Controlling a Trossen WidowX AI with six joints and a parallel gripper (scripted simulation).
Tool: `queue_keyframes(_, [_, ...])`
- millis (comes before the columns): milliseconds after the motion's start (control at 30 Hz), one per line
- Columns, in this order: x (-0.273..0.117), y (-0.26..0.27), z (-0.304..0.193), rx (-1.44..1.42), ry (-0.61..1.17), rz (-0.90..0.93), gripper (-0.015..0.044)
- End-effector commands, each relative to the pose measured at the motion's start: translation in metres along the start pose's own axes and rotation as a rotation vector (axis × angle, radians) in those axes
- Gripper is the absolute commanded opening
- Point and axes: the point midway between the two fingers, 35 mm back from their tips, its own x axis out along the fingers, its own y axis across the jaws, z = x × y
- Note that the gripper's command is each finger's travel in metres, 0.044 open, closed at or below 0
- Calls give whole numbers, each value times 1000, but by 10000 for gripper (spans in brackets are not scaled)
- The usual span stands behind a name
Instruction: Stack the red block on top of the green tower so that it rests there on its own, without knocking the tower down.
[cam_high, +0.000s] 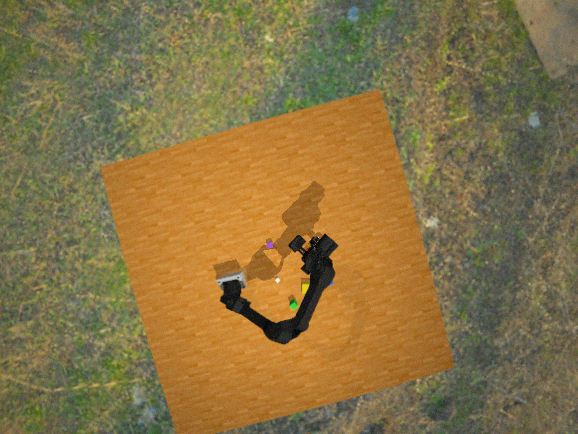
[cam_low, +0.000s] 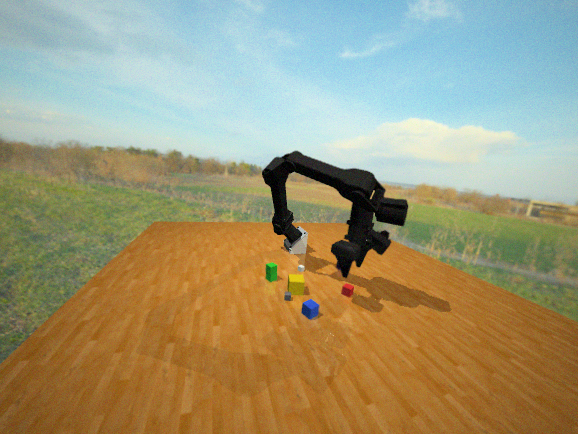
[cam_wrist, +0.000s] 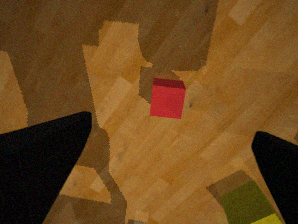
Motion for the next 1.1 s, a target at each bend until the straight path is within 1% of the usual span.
queue_keyframes(0, [17,-1,-1,-4,7,-5,440])
queue_keyframes(100, [31,-1,-2,-4,8,-6,440])
queue_keyframes(333, [36,0,-2,-4,8,-6,440])
queue_keyframes(900, [63,0,-2,-4,8,-7,440])
queue_keyframes(1067, [64,0,-2,-4,8,-7,440])
